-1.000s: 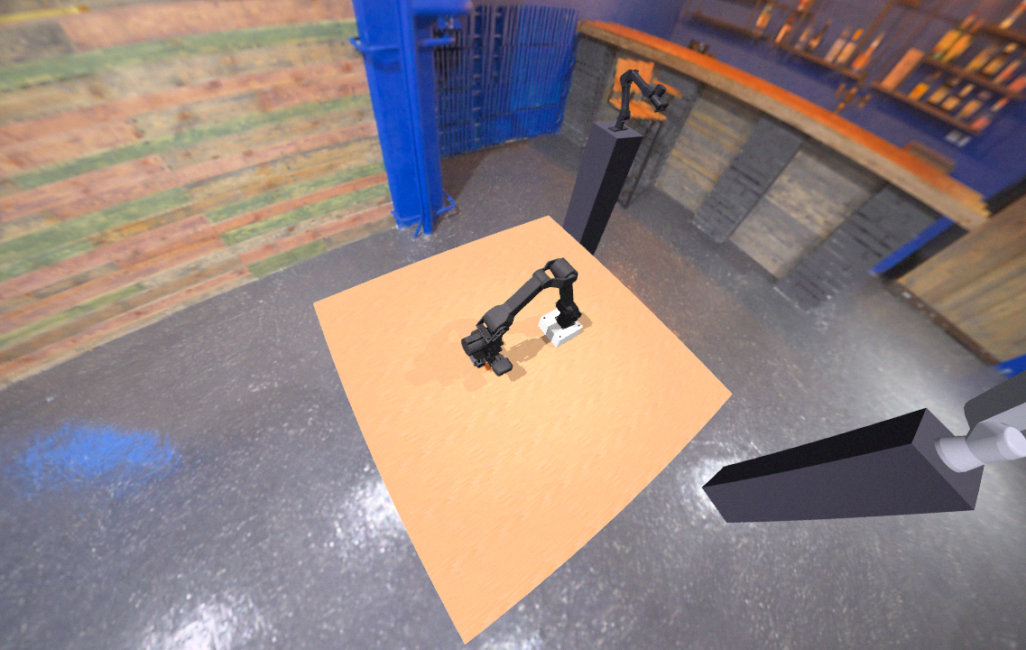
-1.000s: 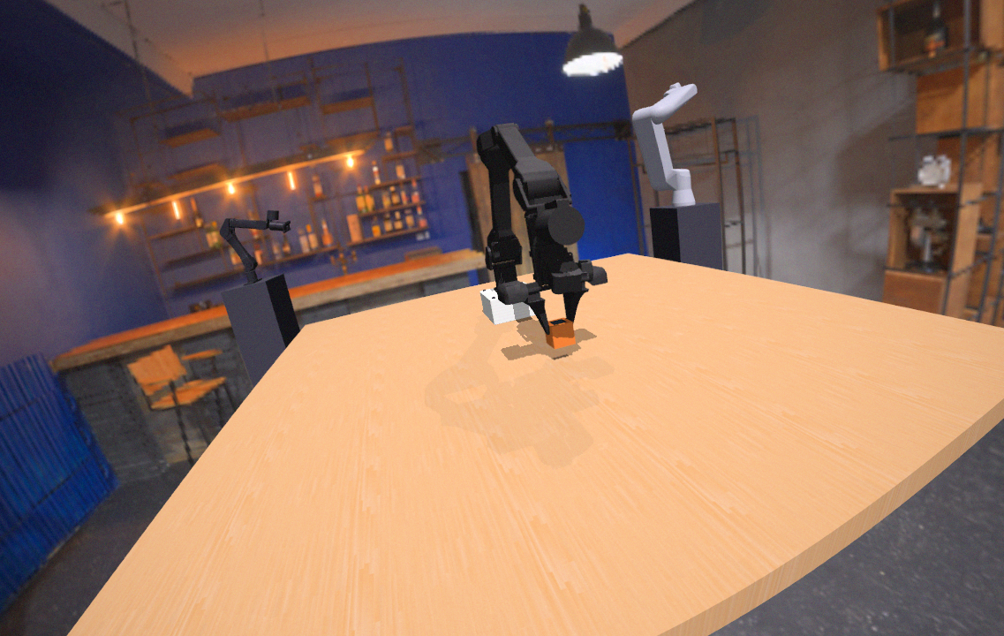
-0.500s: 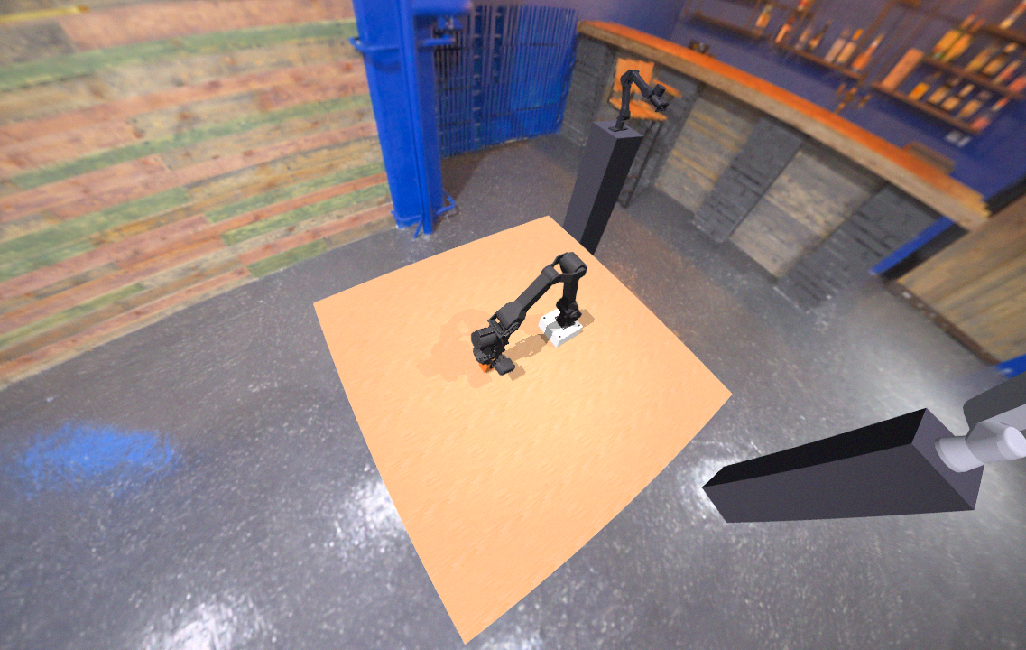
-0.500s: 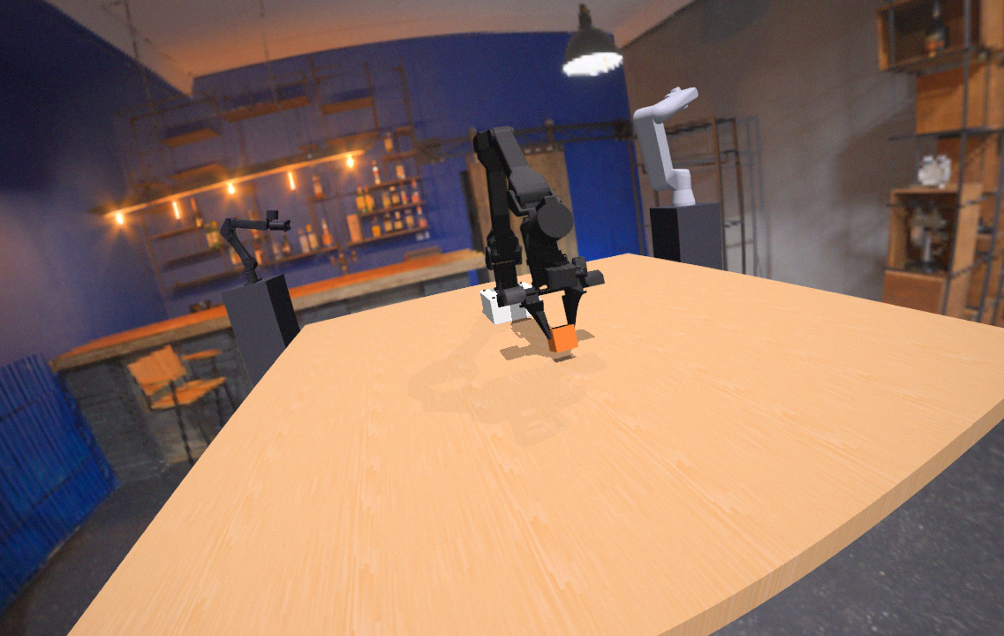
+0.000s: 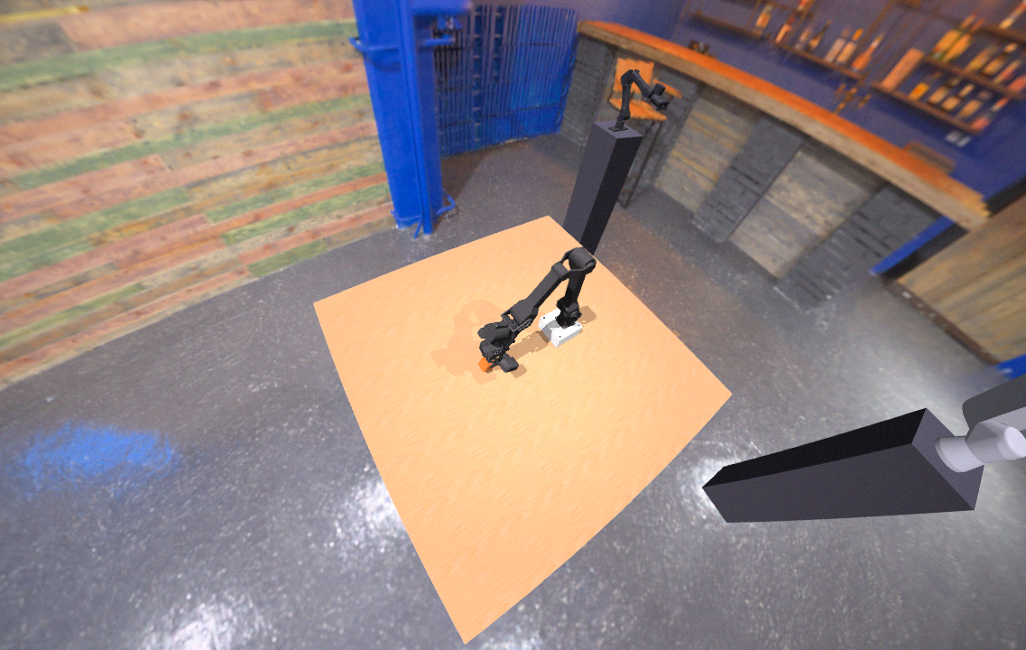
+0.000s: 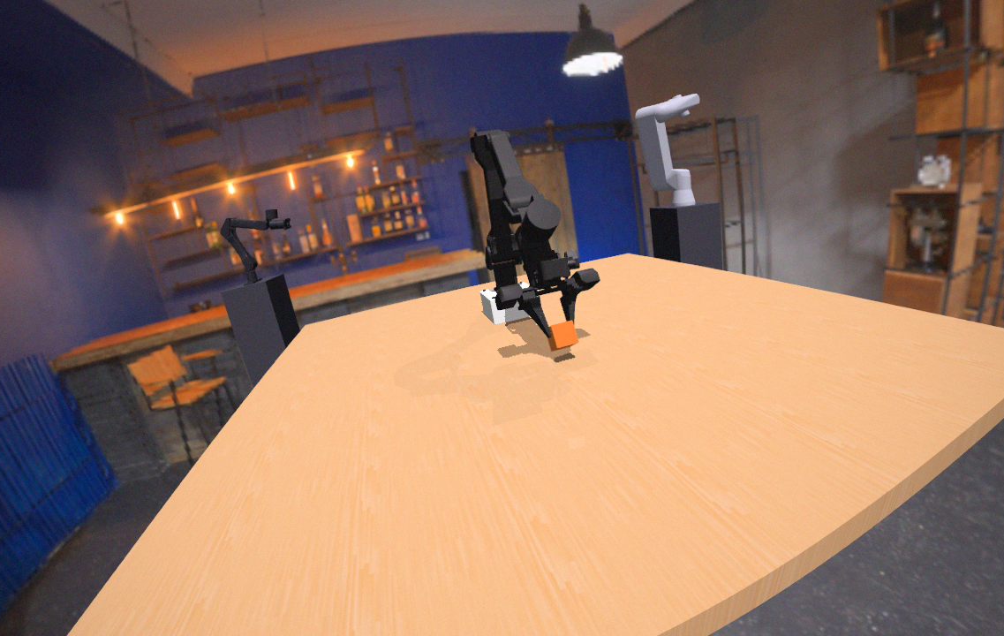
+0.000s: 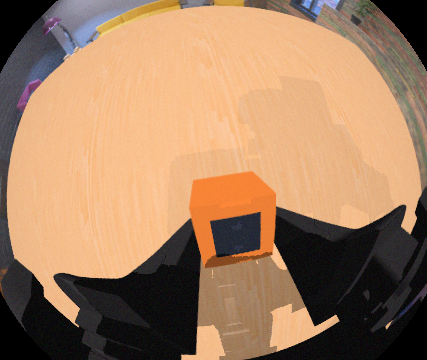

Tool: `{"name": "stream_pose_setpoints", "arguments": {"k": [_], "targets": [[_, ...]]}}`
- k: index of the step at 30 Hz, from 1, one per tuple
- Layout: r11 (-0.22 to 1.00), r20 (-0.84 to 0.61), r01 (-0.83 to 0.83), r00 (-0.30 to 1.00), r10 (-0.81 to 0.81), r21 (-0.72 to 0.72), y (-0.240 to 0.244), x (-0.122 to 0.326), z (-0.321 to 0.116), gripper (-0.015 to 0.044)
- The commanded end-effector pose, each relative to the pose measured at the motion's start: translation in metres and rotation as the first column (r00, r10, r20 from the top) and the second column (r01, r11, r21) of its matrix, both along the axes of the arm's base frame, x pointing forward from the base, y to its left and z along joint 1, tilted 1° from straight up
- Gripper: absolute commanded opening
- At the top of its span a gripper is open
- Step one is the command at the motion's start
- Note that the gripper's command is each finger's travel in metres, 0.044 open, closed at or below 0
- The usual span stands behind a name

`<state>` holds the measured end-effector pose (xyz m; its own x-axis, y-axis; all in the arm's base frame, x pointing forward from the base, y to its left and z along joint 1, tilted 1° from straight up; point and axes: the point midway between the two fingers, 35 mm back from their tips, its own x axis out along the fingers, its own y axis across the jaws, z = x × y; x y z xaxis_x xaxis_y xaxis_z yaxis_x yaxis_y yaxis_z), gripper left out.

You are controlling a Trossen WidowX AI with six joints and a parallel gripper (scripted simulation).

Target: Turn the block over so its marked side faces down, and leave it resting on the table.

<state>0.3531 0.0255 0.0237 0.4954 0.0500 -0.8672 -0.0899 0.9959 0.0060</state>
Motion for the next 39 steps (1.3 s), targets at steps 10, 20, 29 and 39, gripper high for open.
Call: {"name": "stream_pose_setpoints", "arguments": {"k": [10,20,29,39], "targets": [[1.000,0.124,-0.004,0.992,0.002,0.014,0.001,0.010,-0.011,0.0000],[1.000,0.261,-0.005,0.965,-0.002,0.027,0.002,0.015,-0.027,0.0000],[0.999,0.380,-0.006,0.925,-0.010,0.041,0.001,0.012,-0.033,0.0000],[0.999,0.504,-0.014,0.864,-0.013,0.050,0.001,0.001,-0.030,0.0000]]}}
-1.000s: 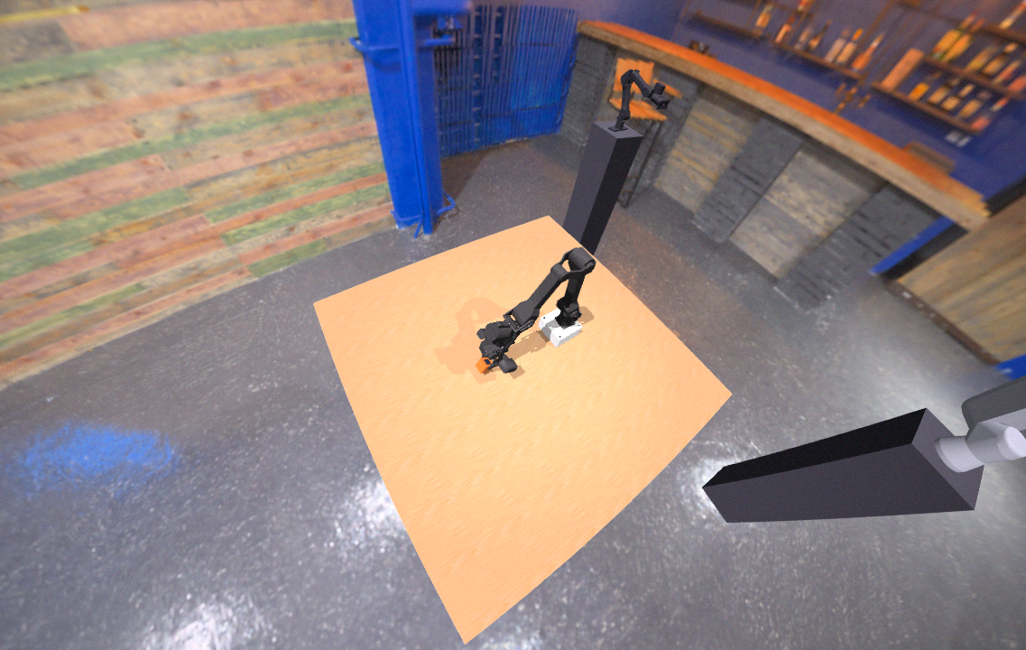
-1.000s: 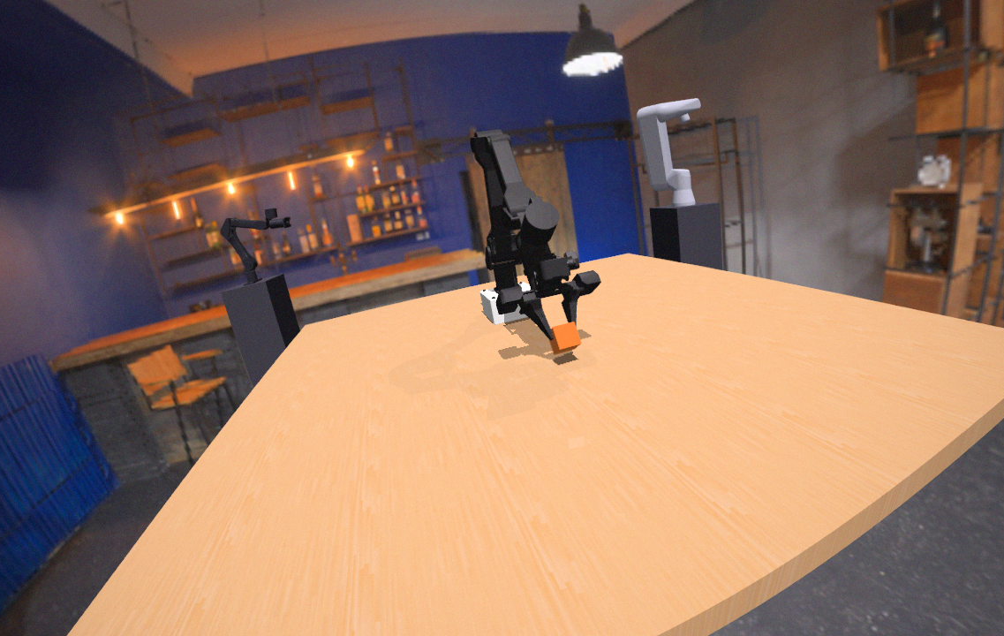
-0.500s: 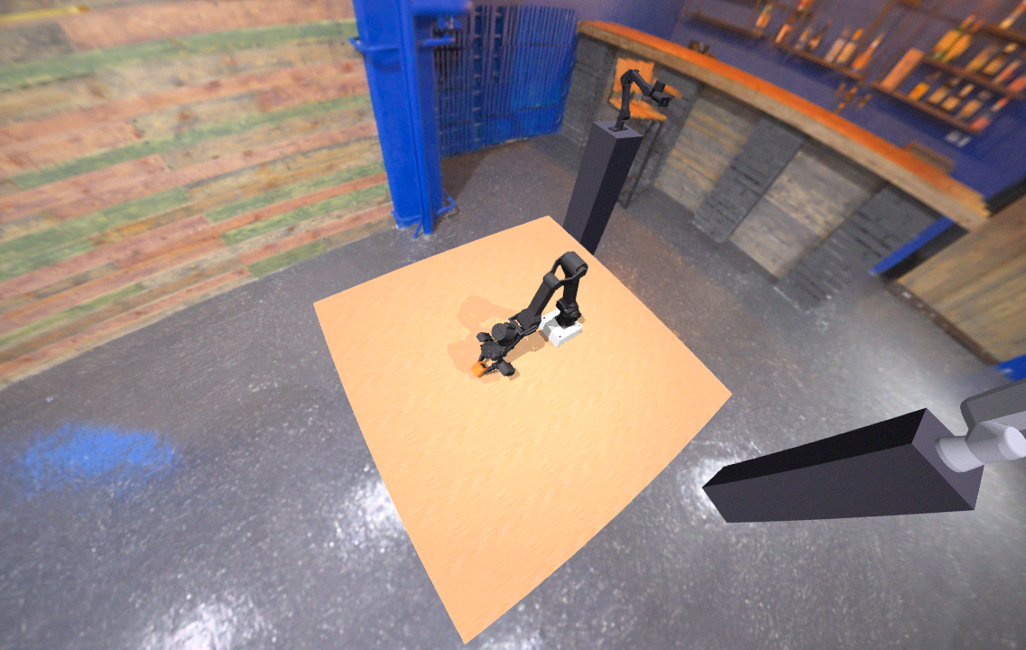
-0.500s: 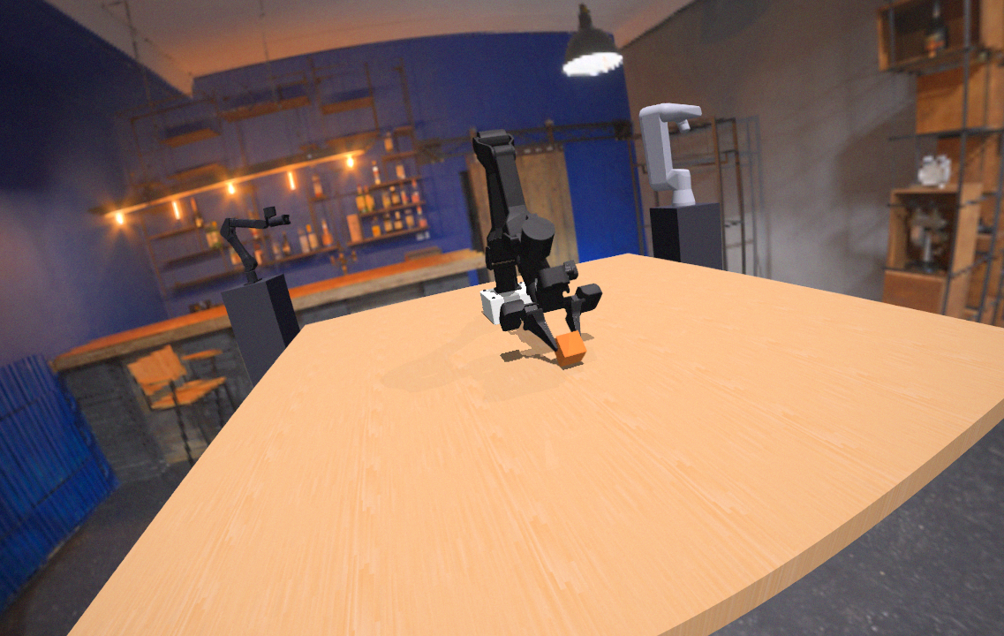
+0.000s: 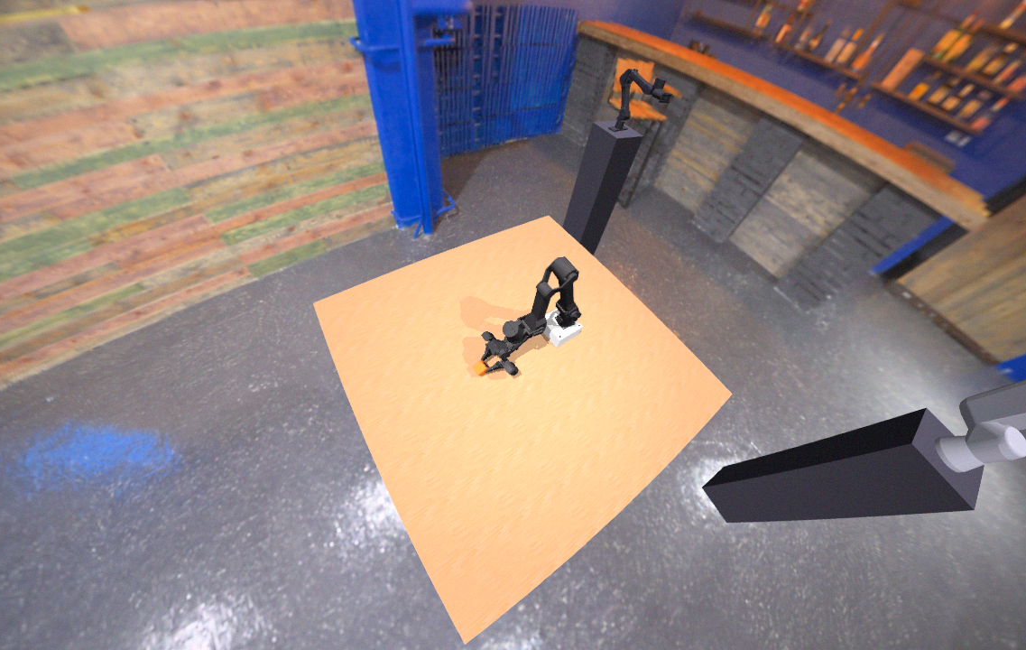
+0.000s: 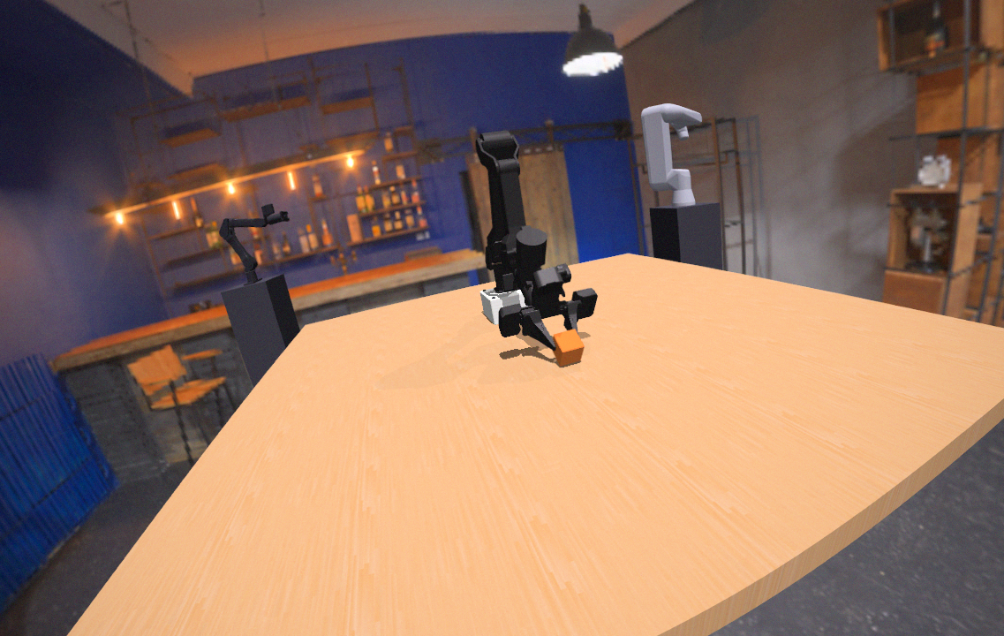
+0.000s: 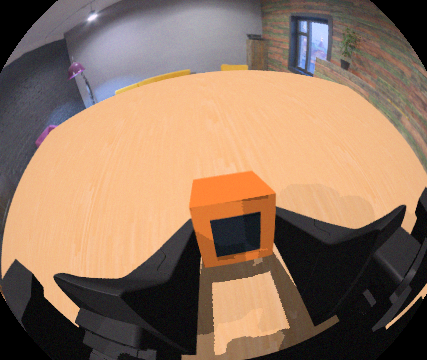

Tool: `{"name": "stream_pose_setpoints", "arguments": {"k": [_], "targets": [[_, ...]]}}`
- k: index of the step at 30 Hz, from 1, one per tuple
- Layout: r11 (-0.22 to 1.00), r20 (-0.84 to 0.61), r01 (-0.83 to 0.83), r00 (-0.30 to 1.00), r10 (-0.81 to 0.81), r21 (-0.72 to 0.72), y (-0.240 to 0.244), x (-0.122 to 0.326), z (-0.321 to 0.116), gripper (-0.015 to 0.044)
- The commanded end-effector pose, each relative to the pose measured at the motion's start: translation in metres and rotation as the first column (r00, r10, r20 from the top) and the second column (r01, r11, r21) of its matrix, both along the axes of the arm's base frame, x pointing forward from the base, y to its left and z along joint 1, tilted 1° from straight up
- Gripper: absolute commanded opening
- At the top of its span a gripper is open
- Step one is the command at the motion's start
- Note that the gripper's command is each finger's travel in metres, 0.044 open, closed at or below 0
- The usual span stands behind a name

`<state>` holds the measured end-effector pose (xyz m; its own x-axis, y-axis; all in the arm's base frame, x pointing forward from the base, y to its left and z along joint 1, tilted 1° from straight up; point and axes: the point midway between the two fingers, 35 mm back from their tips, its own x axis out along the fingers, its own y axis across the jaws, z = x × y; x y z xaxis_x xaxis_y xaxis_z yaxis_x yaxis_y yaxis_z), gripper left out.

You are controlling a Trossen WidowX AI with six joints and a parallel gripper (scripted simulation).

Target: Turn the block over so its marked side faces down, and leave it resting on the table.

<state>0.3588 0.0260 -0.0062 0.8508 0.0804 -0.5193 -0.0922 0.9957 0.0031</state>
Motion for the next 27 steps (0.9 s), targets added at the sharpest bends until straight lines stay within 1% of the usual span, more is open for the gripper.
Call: {"name": "stream_pose_setpoints", "arguments": {"k": [1,7,20,27], "targets": [[1.000,0.038,-0.002,0.999,0.002,0.010,0.0004,-0.0059,0.0007,0.0000],[1.000,0.067,-0.003,0.998,0.002,0.012,0.0003,-0.0074,0.0048,0.0000],[1.000,0.067,-0.003,0.998,0.002,0.012,0.0003,-0.0074,0.0048,0.0000],[1.000,0.067,-0.003,0.998,0.002,0.012,0.0003,-0.0074,0.0048,0.0184]]}}
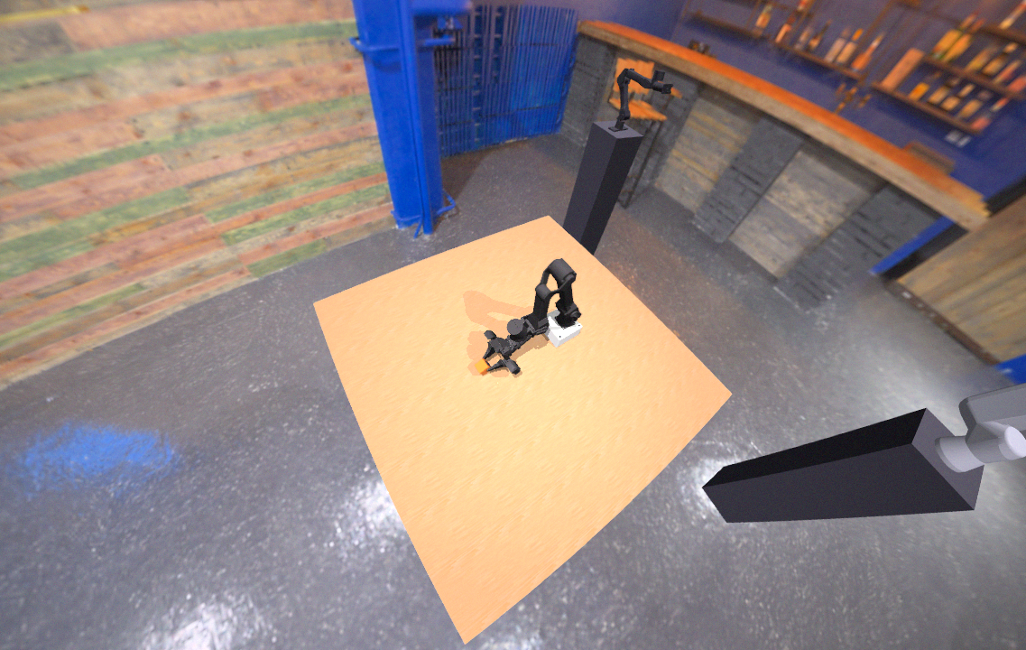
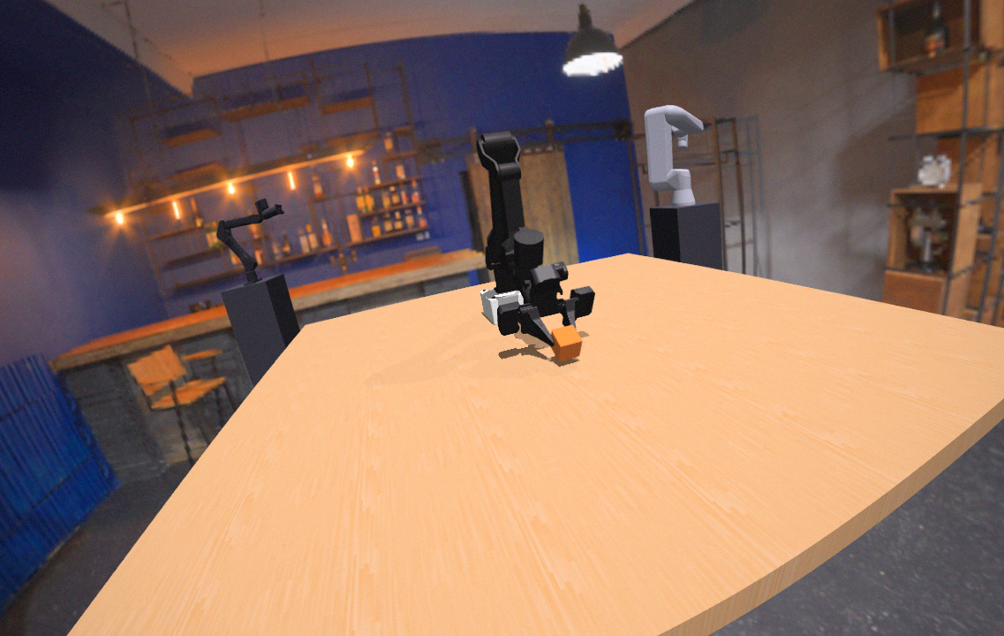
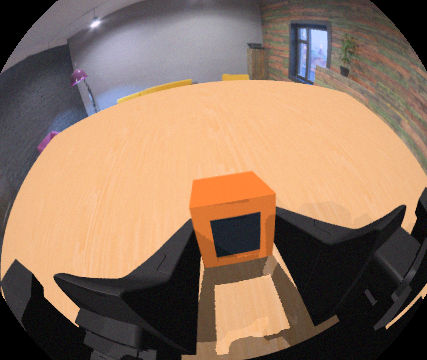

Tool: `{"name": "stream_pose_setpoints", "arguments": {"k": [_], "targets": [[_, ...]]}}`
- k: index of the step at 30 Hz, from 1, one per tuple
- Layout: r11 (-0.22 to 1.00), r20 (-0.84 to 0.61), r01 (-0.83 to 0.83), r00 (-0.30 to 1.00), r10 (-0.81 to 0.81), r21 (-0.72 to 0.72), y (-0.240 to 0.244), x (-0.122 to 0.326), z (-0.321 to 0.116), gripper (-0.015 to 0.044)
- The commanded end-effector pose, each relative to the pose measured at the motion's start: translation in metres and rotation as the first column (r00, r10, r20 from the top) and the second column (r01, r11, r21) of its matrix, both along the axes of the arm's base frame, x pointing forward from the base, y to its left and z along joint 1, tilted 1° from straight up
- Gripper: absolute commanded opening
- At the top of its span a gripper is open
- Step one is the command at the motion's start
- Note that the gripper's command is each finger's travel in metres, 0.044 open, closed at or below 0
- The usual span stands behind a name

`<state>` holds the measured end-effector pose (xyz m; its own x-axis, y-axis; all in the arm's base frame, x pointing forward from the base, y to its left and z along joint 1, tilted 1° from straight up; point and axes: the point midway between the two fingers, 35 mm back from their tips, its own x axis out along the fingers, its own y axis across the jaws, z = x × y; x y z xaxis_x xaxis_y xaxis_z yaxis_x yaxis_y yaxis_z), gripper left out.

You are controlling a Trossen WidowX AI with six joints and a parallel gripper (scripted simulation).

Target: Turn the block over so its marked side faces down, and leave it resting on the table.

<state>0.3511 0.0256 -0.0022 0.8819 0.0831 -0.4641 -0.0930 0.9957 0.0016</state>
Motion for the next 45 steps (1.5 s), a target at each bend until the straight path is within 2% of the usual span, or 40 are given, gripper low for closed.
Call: {"name": "stream_pose_setpoints", "arguments": {"k": [1,10,45], "targets": [[1.000,0.004,-0.002,1.000,0.002,0.008,0.0007,0.0003,0.0008,0.0210],[1.000,0.004,-0.002,1.000,0.002,0.008,0.0007,0.0003,0.0008,0.0440],[1.000,-0.019,-0.002,1.000,0.002,0.006,0.0008,0.0028,0.0008,0.0440]]}}
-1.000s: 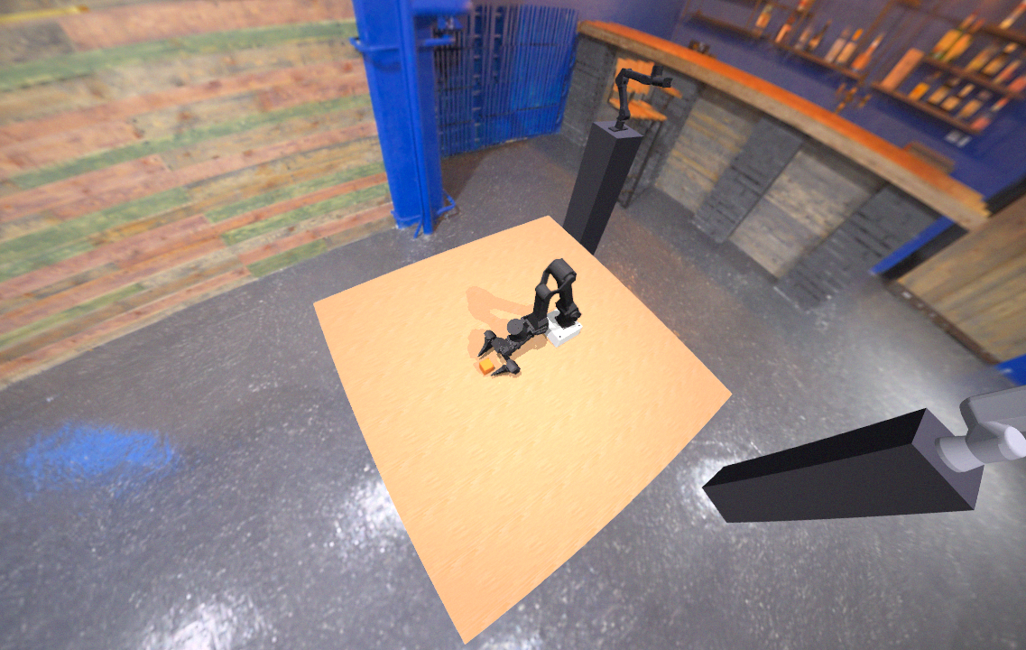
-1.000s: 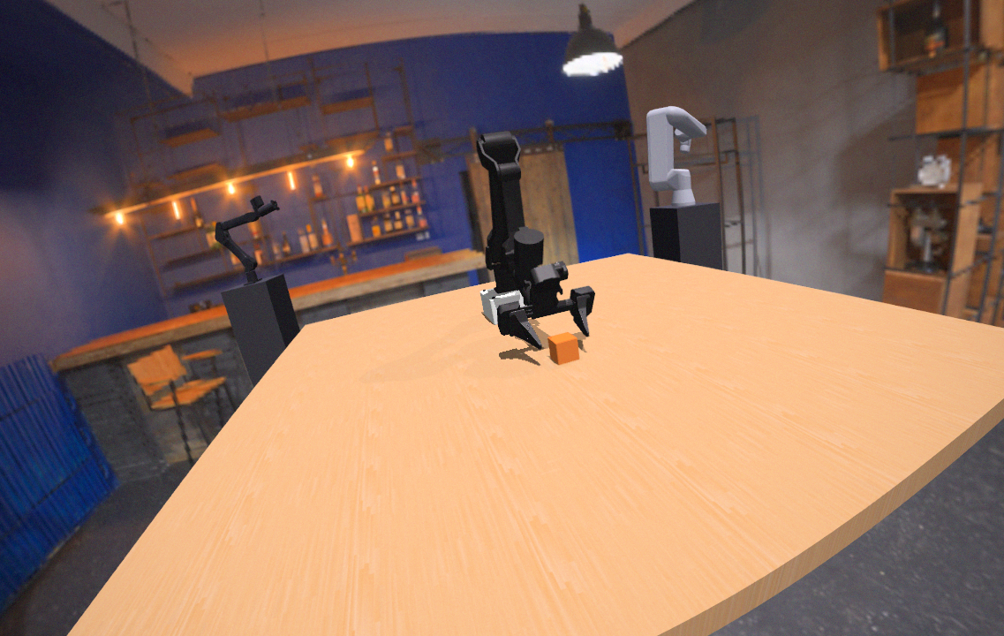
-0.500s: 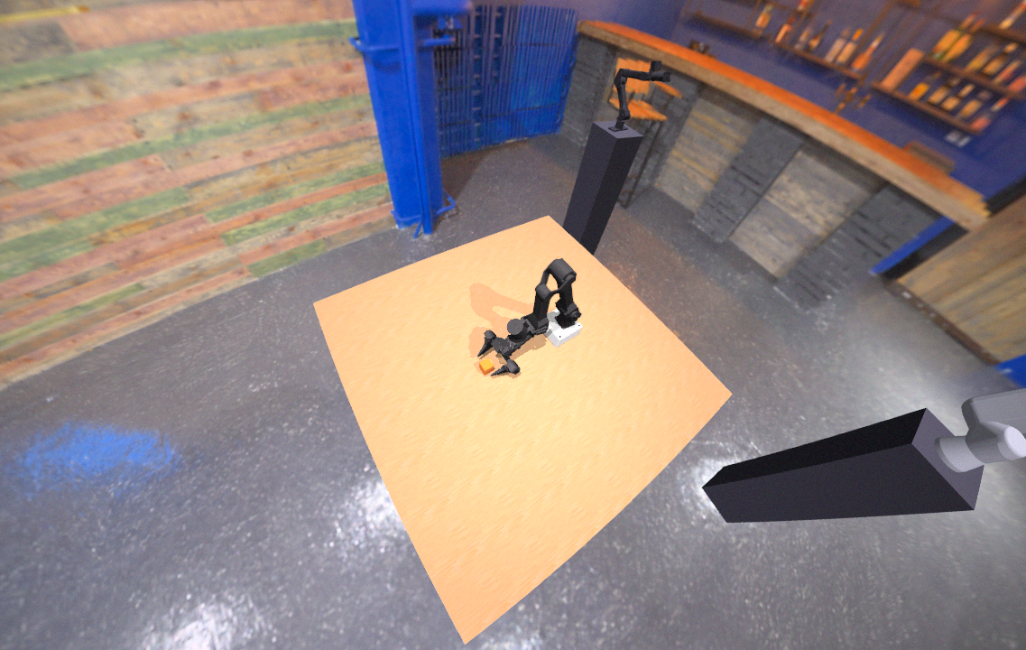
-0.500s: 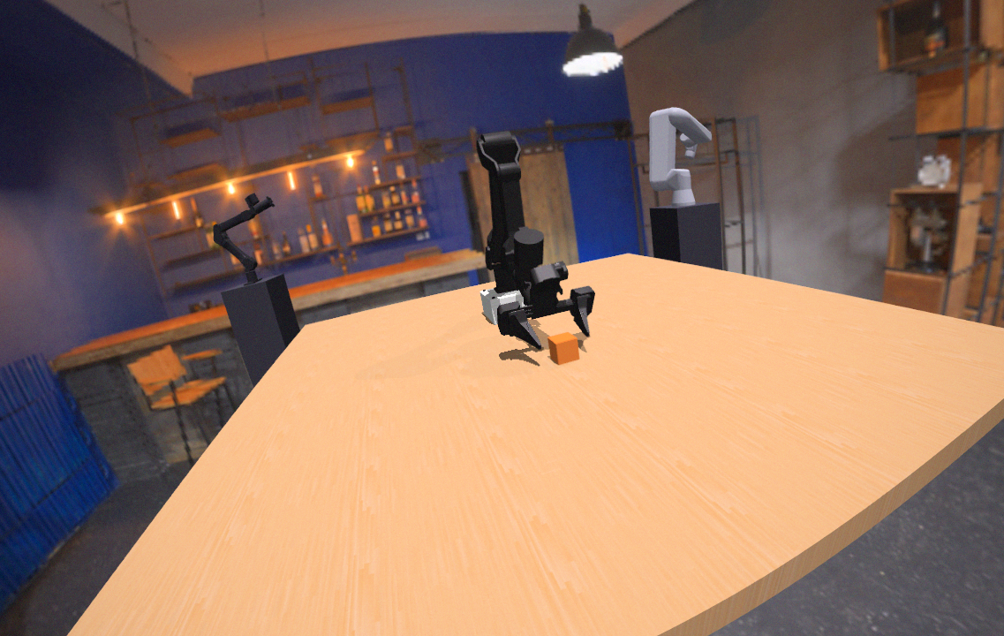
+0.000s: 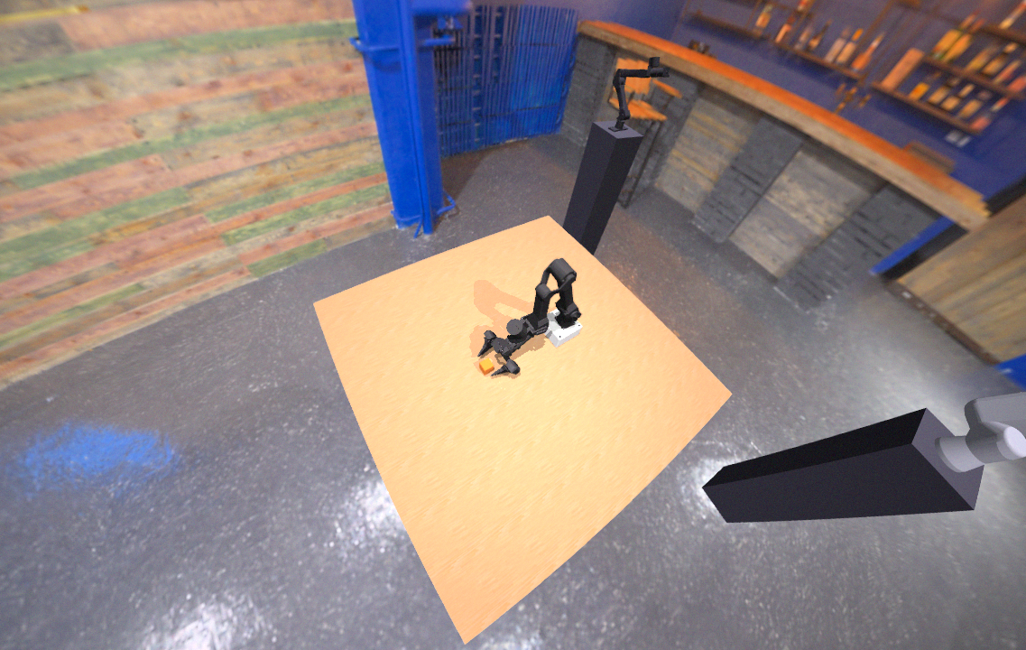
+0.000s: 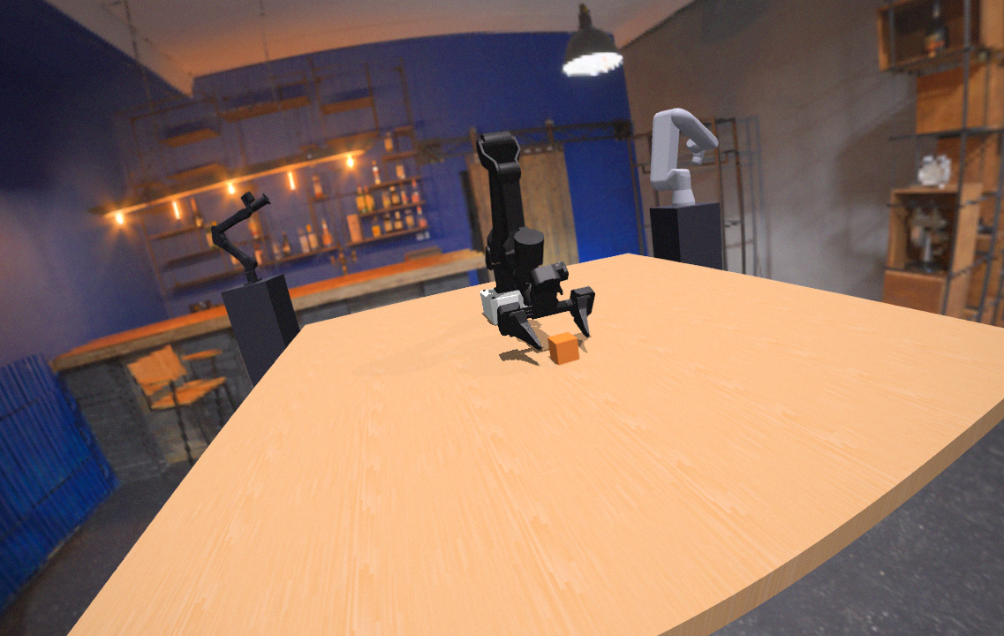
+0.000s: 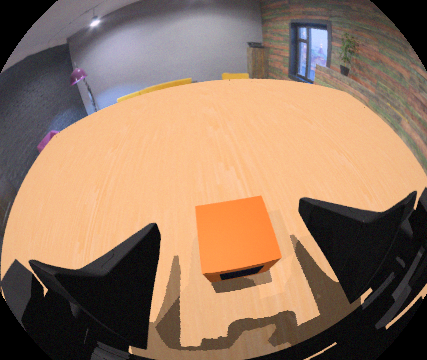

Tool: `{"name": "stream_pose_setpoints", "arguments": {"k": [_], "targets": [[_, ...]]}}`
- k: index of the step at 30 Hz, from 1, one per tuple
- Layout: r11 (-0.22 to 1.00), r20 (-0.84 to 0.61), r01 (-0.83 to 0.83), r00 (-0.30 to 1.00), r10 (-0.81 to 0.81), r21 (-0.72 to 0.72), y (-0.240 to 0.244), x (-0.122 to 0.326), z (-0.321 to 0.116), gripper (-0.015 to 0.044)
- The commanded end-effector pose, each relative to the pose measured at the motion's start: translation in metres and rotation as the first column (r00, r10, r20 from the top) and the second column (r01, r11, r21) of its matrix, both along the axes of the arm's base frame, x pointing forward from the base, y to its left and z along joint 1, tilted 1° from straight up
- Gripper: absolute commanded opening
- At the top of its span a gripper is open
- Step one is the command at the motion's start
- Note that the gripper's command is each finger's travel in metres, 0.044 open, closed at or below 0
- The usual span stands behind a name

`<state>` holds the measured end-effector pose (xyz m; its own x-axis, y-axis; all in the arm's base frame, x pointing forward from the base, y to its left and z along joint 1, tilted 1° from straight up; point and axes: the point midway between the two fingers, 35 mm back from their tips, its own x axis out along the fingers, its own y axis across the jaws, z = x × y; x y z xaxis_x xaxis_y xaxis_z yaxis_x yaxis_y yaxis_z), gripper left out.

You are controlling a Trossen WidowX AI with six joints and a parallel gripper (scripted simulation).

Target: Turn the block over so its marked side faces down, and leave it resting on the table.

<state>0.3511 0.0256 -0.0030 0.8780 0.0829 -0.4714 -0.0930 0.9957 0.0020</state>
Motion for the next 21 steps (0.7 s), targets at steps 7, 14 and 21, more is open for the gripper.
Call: {"name": "stream_pose_setpoints", "arguments": {"k": [7,14,21], "targets": [[1.000,-0.244,-0.004,0.970,0.000,-0.016,0.001,0.010,0.021,0.0440],[0.999,-0.451,-0.013,0.892,-0.004,-0.035,-0.002,-0.019,0.066,0.0440],[0.999,-0.457,-0.013,0.890,-0.004,-0.035,-0.002,-0.021,0.067,0.0440]]}}
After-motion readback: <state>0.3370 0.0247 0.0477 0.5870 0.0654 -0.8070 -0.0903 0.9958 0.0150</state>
